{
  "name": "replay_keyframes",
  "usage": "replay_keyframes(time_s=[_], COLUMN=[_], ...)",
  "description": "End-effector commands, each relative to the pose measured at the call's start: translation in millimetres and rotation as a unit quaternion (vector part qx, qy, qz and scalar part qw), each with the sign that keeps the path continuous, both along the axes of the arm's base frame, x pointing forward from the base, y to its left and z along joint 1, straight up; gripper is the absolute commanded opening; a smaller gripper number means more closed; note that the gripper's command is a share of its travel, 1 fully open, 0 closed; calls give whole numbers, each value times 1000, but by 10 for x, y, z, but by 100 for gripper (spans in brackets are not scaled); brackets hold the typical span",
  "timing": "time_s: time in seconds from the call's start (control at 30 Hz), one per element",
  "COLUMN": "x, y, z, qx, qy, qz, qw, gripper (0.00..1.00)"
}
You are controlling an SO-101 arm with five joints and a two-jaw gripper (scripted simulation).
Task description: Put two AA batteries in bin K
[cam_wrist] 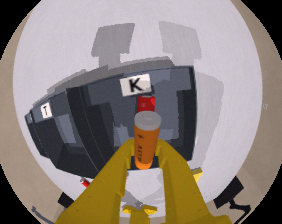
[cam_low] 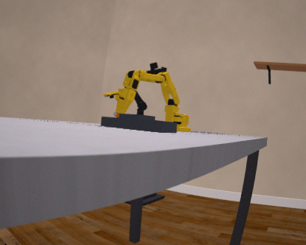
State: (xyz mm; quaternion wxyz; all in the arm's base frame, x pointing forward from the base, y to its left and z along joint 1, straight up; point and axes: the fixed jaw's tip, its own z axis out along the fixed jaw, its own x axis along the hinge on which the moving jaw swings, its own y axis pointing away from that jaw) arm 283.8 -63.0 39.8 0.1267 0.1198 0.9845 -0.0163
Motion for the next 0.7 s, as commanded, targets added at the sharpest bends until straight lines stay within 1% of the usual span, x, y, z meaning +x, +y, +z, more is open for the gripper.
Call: replay_keyframes(time_s=[0.0, 0.2, 0.5, 0.67], x=[85, 88, 88, 91], y=[1, 0, 0, -1], z=[211, 171, 160, 130], qx=[-12, -12, -12, -12], qy=[-46, -46, -46, -46], qz=[8, 8, 8, 8], qw=[999, 999, 999, 999], gripper=[0, 0, 0, 0])
